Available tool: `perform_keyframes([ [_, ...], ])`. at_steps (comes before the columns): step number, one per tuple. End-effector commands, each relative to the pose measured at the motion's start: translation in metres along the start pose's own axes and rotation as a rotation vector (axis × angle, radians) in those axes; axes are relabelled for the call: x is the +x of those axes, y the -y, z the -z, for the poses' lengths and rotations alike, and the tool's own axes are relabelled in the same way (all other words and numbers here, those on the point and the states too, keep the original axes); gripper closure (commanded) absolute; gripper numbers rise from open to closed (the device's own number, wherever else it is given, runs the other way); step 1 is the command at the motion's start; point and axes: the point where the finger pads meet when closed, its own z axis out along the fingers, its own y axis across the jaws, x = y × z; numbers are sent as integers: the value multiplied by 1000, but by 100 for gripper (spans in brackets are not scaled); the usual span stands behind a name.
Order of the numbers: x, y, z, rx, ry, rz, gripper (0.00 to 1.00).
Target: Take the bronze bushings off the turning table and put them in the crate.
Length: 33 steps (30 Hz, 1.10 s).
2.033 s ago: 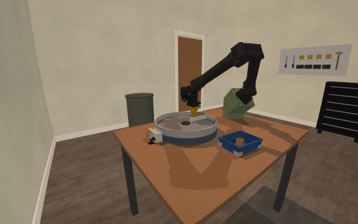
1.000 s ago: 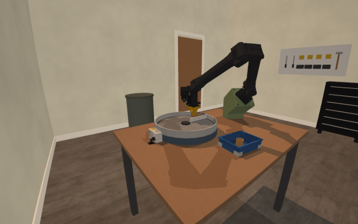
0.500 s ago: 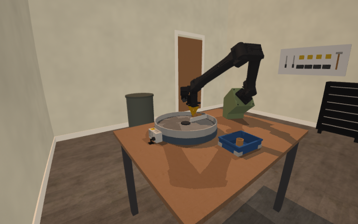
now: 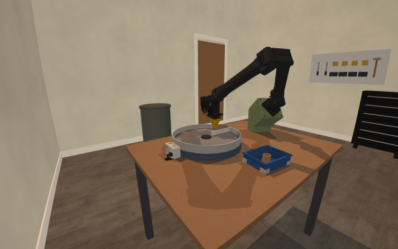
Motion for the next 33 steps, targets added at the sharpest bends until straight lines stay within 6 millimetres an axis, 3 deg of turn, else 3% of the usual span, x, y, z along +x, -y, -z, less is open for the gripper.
perform_keyframes([
  [1, -4, -2, 5, -6, 13, -1, 100],
  [25, -5, -3, 7, -8, 14, -1, 100],
  [33, -11, -15, 40, -30, 38, 25, 100],
])
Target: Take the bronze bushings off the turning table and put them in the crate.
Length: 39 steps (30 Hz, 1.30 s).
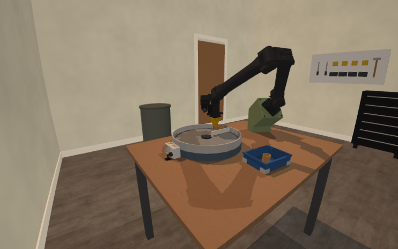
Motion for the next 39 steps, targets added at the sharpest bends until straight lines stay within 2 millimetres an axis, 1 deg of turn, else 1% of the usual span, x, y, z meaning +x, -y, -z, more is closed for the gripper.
perform_keyframes([
  [1, -12, -14, 36, -38, 37, 21, 100],
  [7, -13, -14, 66, -35, 41, 23, 100],
  [9, -13, -14, 66, -35, 41, 23, 100],
  [10, -16, -5, 62, -27, 24, 0, 100],
  [11, -16, -5, 66, -26, 26, 0, 100],
  [13, -12, -14, 79, -35, 42, 24, 100],
  [15, -12, -14, 82, -36, 42, 25, 100],
  [17, -13, -12, 81, -34, 38, 19, 100],
  [20, -10, -8, 73, -21, 22, 13, 100],
  [39, -10, -8, 73, -21, 22, 4, 100],
])
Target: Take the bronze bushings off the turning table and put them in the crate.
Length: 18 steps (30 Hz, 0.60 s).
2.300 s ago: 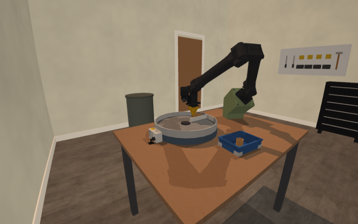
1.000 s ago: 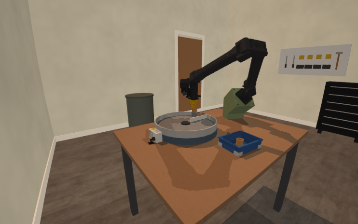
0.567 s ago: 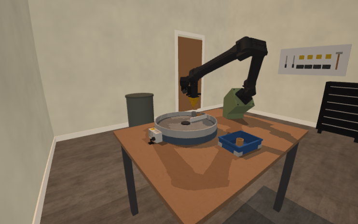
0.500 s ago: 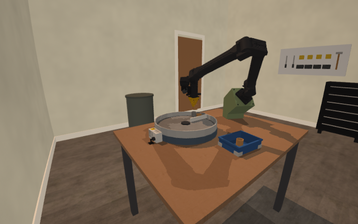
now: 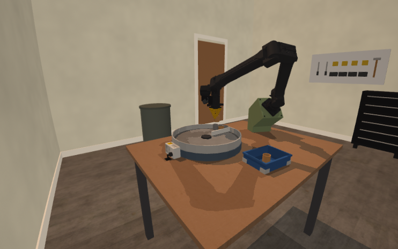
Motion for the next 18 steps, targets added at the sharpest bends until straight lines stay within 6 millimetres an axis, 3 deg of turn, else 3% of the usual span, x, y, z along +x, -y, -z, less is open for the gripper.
perform_keyframes([
  [1, -9, -10, 13, -15, 23, 8, 100],
  [18, -2, -10, 12, -12, 20, 8, 100],
])
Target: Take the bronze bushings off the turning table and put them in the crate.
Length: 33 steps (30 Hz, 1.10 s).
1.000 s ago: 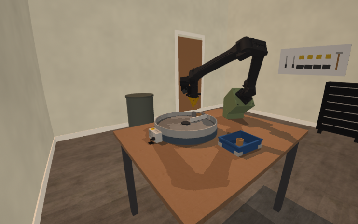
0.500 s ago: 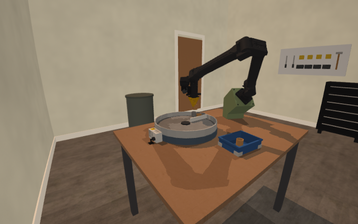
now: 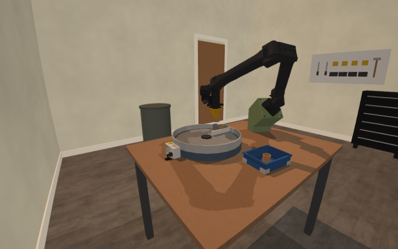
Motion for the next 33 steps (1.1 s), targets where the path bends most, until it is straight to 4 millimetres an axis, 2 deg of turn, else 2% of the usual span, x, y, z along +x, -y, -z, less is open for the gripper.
perform_keyframes([
  [1, 2, -8, 10, -7, 15, 1, 100],
  [6, 11, -8, 3, 3, 4, 5, 100],
  [11, 19, -11, 5, -10, 16, 15, 100],
  [18, 55, -17, 2, -6, 11, 19, 100],
  [20, 55, -17, 2, -6, 11, 19, 100],
  [21, 56, -16, 8, -18, 23, 7, 100],
  [22, 67, -19, 2, -6, 11, 19, 100],
  [33, 156, -32, 1, -3, 4, 10, 100],
])
